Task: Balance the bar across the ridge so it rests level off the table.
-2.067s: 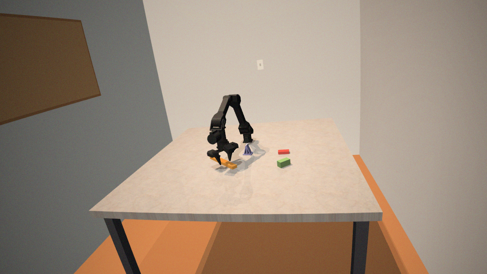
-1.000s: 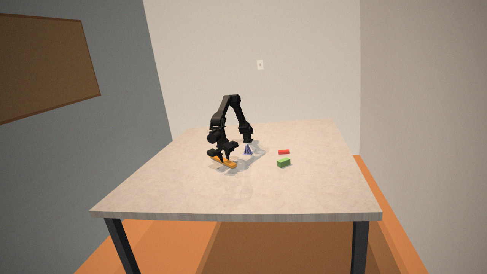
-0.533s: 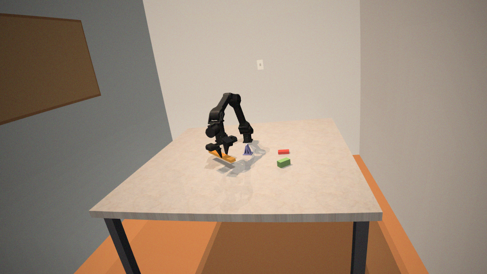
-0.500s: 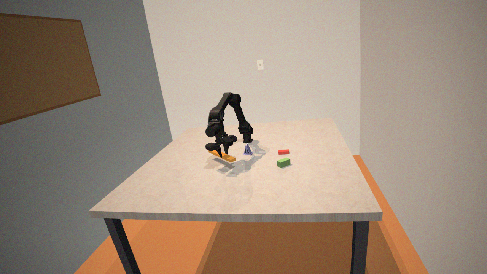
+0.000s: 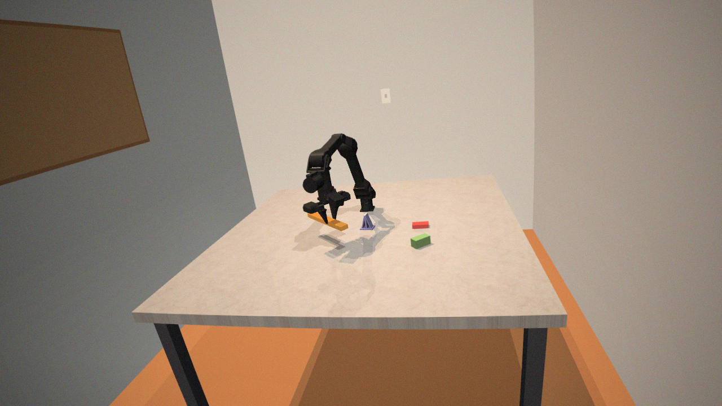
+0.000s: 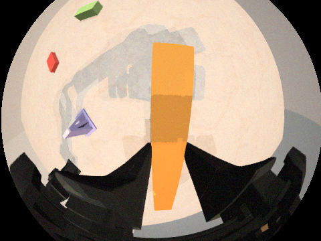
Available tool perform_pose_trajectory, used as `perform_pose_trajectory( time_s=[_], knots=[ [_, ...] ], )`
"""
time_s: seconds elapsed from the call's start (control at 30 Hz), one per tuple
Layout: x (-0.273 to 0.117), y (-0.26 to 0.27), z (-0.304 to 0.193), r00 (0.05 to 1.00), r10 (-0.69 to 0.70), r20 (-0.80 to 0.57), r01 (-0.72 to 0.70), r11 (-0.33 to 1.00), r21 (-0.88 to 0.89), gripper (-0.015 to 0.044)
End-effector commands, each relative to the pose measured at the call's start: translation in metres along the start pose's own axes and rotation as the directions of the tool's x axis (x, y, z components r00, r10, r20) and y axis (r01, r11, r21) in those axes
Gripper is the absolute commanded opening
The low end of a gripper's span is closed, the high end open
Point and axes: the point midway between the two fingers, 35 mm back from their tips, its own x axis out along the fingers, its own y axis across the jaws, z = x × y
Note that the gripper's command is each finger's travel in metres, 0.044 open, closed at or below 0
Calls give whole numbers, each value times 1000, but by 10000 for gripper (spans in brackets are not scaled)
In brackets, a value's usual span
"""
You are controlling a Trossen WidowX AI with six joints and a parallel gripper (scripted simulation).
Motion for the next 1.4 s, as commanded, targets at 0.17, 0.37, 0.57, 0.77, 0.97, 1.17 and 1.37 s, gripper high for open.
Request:
perform_pose_trajectory(
  time_s=[0.17,0.37,0.57,0.77,0.97,1.17,1.37],
  knots=[
    [-26,2,-1,1000,-15,4,15,1000,-4,0],
    [-29,11,3,1000,-14,5,14,999,-32,0],
    [-32,33,11,1000,-12,6,13,995,-100,0],
    [-34,56,18,1000,-10,7,11,985,-170,0],
    [-35,79,23,1000,-8,7,9,971,-238,0],
    [-35,103,26,1000,-5,8,7,952,-306,0],
    [-34,127,26,1000,-3,8,5,928,-372,0]
  ],
)
